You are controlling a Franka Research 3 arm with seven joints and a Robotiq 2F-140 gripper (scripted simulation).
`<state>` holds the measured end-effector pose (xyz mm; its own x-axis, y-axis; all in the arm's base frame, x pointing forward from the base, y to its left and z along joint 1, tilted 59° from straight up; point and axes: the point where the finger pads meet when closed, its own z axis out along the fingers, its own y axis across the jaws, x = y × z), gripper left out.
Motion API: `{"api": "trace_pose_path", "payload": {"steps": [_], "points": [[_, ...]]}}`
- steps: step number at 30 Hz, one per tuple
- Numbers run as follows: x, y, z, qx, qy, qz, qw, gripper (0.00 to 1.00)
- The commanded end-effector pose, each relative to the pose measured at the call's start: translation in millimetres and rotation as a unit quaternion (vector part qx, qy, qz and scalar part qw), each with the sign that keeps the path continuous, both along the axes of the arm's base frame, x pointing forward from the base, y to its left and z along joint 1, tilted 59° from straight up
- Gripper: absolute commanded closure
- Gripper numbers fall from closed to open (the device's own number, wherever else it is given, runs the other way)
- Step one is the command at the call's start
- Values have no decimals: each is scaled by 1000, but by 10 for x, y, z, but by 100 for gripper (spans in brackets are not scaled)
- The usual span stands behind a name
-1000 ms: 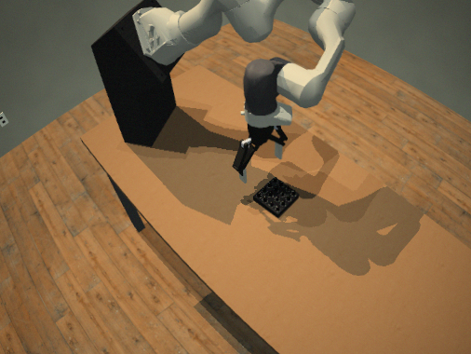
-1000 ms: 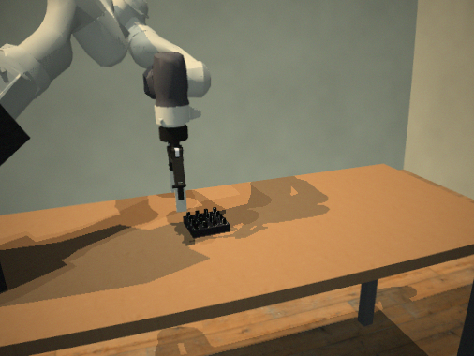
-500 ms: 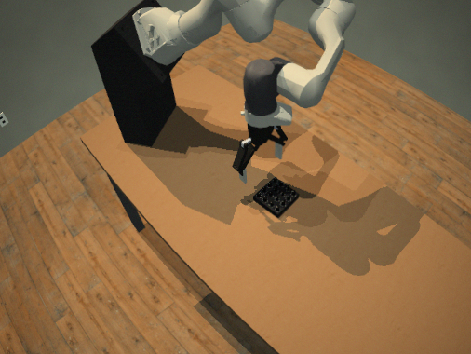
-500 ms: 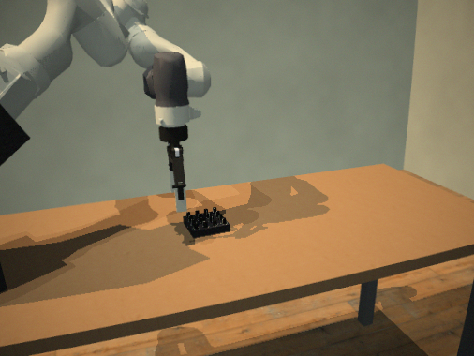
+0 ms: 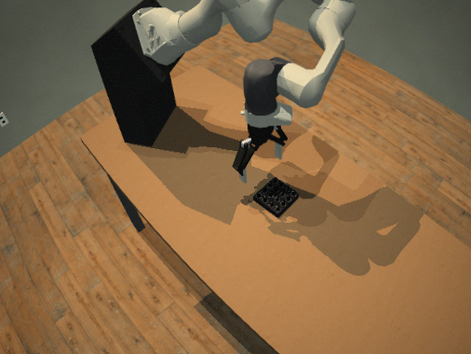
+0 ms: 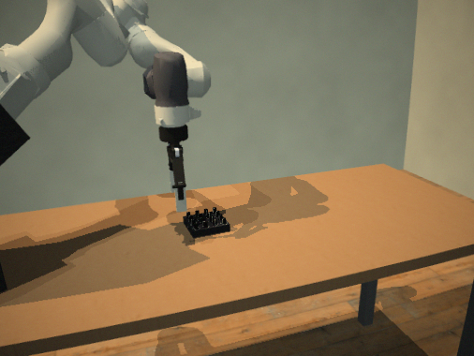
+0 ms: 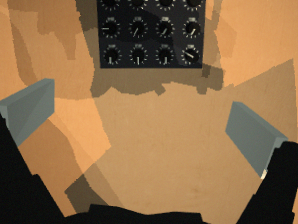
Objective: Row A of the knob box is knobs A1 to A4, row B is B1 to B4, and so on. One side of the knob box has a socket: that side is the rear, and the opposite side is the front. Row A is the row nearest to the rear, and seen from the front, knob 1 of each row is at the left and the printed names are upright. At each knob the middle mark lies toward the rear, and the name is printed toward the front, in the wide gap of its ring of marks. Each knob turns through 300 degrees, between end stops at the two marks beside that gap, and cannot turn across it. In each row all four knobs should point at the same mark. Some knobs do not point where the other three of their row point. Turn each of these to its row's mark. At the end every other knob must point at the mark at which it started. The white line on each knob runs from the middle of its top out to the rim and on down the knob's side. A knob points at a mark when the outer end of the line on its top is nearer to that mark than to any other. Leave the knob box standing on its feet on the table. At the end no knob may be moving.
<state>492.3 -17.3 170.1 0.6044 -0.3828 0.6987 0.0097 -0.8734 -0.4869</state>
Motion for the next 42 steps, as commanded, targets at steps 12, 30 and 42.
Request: {"api": "trace_pose_path", "payload": {"steps": [12,30,42], "points": [[-1,0,1,-1,-2,1,1000,0],[-1,0,1,-1,-2,1,1000,0],[43,-204,-4,124,50,-93,987,0]]}}
